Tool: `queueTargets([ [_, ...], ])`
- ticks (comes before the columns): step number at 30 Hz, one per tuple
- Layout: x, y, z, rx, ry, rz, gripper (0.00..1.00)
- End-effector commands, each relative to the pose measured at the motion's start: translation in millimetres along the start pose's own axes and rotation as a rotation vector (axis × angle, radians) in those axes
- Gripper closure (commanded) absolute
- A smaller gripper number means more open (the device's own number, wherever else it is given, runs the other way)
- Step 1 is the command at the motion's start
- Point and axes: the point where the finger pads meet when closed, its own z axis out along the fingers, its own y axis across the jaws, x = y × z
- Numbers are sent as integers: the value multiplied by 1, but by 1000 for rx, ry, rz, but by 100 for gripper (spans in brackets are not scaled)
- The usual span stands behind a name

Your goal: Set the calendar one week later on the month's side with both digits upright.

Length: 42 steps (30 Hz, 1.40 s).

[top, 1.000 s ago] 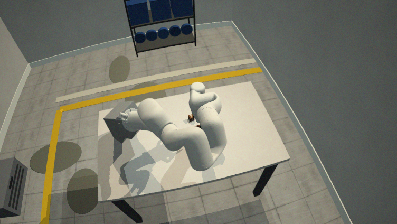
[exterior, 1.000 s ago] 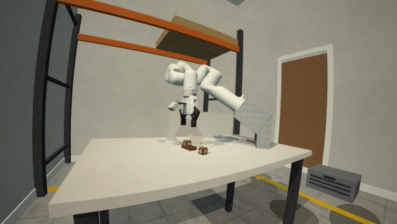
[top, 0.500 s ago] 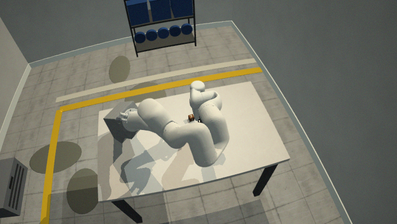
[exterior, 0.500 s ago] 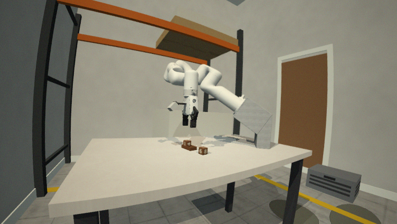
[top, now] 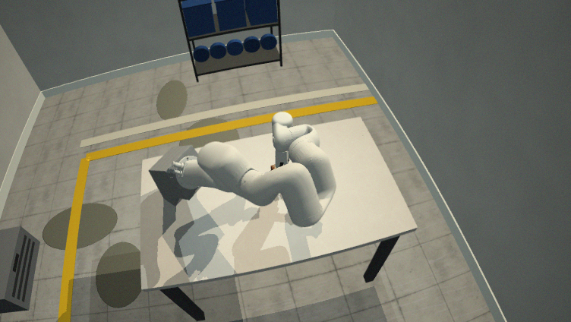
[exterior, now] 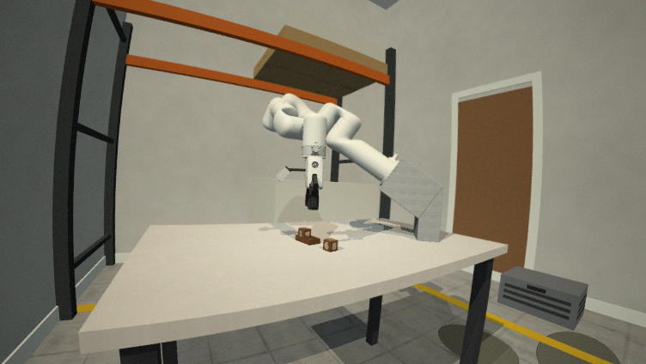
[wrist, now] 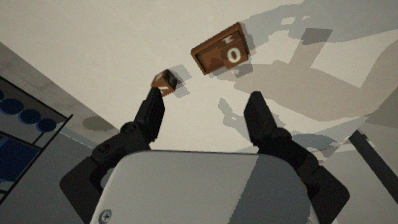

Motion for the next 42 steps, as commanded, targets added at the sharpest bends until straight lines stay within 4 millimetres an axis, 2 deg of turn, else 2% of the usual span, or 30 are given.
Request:
queueTargets([
  [1, -5, -12, 2, -6, 17, 159, 0],
  [3, -7, -16, 3, -5, 17, 225, 0],
  [6, -8, -17, 3, -5, 17, 226, 0],
  [8, -13, -25, 4, -4, 18, 343, 0],
  [20, -29, -46, 8, 0, 16, 643, 0],
  [23, -30, -47, 9, 0, 16, 662, 0],
  [25, -36, -54, 10, 2, 14, 762, 0],
  [32, -48, -66, 13, 3, 11, 938, 0],
  [42, -53, -71, 14, 3, 9, 1008, 0],
])
